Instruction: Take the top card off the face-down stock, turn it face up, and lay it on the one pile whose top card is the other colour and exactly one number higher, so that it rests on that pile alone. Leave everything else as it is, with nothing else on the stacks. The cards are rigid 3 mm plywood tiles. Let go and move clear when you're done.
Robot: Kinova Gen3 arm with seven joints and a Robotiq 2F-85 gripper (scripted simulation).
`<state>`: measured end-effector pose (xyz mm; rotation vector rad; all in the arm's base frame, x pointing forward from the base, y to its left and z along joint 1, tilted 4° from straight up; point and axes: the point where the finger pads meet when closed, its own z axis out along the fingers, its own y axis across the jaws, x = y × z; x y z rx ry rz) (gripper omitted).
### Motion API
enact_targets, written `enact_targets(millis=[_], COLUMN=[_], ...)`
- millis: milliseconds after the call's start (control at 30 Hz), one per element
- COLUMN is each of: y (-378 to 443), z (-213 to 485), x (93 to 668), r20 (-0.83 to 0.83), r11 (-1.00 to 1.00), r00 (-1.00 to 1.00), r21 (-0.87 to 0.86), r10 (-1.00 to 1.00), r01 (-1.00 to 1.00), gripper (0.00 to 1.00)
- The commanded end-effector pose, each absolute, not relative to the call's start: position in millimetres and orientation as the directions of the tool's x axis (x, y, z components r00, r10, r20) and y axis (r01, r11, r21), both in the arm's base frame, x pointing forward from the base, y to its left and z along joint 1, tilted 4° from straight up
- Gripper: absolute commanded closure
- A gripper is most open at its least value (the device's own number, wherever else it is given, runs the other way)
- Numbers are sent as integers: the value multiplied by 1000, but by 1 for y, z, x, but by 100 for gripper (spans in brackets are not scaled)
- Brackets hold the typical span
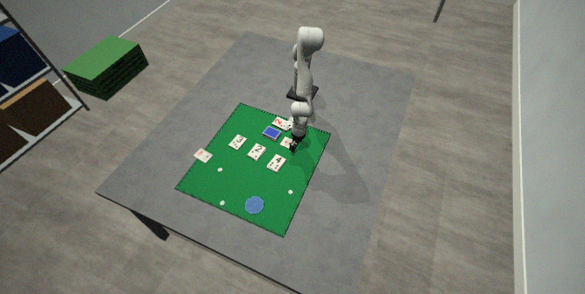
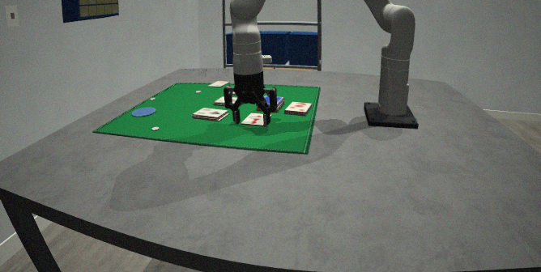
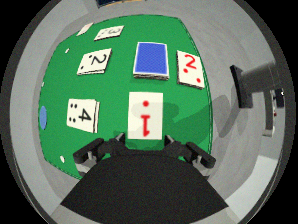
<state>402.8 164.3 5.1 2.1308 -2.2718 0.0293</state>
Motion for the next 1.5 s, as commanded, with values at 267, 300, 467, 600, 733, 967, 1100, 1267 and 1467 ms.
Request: enact_targets(millis=[267, 300, 467, 600, 733, 967, 1100, 1267, 1467], y=[164, 164, 164, 164, 164, 164, 164, 164, 165], z=[5, 5, 5, 5, 5, 5, 5, 5, 13], x=[404, 404, 404, 404, 404, 404, 404, 403, 405], r20=[36, 36, 36, 36, 36, 36, 36, 36, 33], r11=[66, 66, 66, 66, 66, 66, 66, 66, 66], r00=[-66, -66, -66, -66, -66, -66, -66, -66, -66], r21=[6, 6, 6, 6, 6, 6, 6, 6, 1], r10=[-997, -997, -997, -997, -997, -997, -997, -997, -997], r01=[-998, -998, -998, -998, -998, -998, -998, -998, -998], gripper=[15, 15, 15, 15, 15, 15, 15, 15, 15])
